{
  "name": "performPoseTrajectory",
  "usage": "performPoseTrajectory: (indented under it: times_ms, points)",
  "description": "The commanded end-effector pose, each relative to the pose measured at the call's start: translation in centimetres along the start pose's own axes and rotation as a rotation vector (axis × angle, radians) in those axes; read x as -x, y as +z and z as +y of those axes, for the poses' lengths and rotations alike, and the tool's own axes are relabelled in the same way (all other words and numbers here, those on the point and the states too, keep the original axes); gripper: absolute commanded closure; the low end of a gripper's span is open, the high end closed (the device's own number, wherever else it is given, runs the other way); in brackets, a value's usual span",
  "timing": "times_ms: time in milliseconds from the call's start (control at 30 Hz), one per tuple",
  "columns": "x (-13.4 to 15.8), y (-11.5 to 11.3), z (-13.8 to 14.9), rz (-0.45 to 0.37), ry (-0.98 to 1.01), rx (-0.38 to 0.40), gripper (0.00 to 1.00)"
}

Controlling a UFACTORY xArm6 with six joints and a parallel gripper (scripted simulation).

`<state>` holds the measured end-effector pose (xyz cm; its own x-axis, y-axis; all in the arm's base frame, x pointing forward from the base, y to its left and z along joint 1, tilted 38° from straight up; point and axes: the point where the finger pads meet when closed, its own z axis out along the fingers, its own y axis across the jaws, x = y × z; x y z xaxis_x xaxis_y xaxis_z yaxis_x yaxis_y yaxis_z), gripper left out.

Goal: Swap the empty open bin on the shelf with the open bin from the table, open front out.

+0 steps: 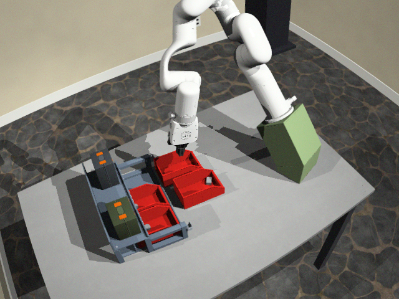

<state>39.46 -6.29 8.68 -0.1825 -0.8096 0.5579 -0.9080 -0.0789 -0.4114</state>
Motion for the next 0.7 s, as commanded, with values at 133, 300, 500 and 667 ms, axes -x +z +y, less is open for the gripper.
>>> performPoseTrajectory:
  times_ms: [133,300,500,667]
  points:
    - [0.56,-0.47,-0.7,-0.031,-0.452,0.022,1.0]
    - [0.66,-0.55,-0.8,-0.039,-0.669,0.019,1.0]
    - [0.79,-0.65,-0.92,-0.048,-0.906,0.021,1.0]
    - [0.82,-0.67,-0.96,-0.059,-1.12,0.031,1.0]
